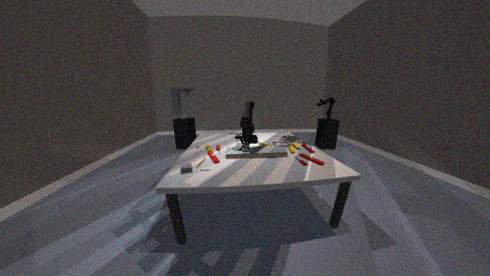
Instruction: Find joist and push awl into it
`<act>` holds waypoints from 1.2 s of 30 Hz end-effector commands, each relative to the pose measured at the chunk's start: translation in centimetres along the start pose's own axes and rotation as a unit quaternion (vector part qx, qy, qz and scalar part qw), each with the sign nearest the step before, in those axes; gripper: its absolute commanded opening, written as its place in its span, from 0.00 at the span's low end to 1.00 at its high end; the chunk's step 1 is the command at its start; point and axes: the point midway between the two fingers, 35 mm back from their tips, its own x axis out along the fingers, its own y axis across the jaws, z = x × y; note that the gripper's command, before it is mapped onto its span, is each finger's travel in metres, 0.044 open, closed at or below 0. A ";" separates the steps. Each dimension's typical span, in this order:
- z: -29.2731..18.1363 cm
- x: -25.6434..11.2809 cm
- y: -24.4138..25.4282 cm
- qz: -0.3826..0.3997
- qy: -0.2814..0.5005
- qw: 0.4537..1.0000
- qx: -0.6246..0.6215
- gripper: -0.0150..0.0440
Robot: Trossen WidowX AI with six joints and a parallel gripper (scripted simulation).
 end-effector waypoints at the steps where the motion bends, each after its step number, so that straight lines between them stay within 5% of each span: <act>1: 0.0 0.1 -1.2 0.000 0.001 1.000 -0.001 0.25; 36: 0.0 0.0 -11.3 -0.005 0.001 1.000 -0.003 0.25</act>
